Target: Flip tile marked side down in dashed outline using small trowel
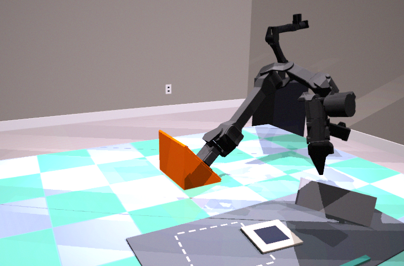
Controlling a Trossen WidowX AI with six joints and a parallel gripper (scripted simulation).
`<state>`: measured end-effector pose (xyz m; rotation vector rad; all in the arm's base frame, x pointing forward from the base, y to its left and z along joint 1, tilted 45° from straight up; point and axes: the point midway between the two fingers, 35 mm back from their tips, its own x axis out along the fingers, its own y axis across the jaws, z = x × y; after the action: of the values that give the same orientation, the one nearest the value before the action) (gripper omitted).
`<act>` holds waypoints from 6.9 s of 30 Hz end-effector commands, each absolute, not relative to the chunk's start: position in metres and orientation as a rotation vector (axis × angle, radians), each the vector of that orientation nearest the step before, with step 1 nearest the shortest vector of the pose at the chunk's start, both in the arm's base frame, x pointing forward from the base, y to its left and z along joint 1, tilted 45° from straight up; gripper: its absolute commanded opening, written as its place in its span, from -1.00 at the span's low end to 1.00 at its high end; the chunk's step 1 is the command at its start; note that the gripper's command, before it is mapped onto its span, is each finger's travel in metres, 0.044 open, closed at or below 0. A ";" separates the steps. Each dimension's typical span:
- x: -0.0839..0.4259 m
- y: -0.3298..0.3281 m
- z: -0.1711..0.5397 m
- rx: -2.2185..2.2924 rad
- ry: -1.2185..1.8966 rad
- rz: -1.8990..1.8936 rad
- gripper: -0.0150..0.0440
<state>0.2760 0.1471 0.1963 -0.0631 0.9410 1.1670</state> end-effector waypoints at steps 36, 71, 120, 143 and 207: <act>0.248 0.157 0.188 0.174 1.337 1.053 -0.15; 0.275 0.134 0.148 0.171 1.334 1.054 -0.15; 0.278 0.125 0.154 0.175 1.336 1.052 -0.15; 0.257 0.137 0.182 0.166 1.332 1.052 -0.24; 0.257 0.137 0.182 0.167 1.332 1.051 -0.49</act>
<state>0.2575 0.1369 0.1822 0.1670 1.3314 1.0511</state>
